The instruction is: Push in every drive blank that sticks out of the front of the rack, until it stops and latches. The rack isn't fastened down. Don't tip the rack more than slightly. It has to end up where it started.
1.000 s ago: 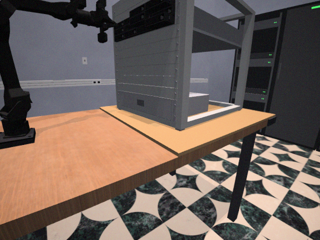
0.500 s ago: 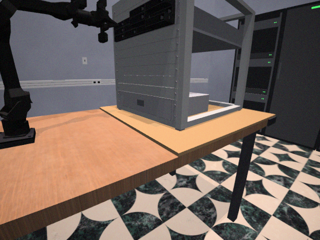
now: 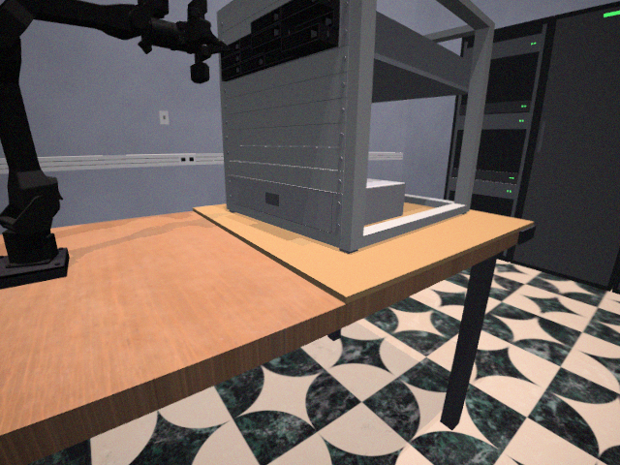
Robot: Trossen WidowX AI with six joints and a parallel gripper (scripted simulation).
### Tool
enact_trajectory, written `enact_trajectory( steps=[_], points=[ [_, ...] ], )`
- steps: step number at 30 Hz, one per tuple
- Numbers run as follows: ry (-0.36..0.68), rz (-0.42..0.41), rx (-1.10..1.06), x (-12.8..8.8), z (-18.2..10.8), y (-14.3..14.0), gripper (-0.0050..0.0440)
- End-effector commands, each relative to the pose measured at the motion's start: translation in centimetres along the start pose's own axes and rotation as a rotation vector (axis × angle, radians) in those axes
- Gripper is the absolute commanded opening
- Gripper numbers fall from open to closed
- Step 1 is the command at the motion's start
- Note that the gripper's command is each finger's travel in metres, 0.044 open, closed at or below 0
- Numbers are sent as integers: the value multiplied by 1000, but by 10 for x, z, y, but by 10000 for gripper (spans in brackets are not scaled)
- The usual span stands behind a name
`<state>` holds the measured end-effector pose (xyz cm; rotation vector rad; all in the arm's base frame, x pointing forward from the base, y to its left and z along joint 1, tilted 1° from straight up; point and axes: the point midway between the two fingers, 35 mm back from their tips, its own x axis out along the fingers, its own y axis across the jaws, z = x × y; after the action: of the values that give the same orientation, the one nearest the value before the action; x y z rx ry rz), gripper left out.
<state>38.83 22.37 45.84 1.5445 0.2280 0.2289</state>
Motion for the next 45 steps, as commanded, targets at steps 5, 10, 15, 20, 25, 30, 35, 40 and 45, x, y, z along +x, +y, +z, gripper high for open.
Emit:
enact_trajectory(
  steps=[5, 10, 15, 20, 25, 30, 35, 40, 45],
  points=[
    [1, 19, 5, 1, 1, 9, -50],
    [1, 19, 5, 2, 1, 9, -50],
    [1, 19, 5, 2, 1, 9, -50],
    [1, 19, 5, 2, 1, 9, -50],
    [1, 19, 5, 2, 1, 9, -50],
    [1, 19, 5, -12, 1, 8, -50],
    [1, 19, 5, -43, 1, 7, -50],
    [1, 19, 5, -58, 1, 7, -50],
    [1, 19, 5, -58, 1, 7, -50]
  ],
)
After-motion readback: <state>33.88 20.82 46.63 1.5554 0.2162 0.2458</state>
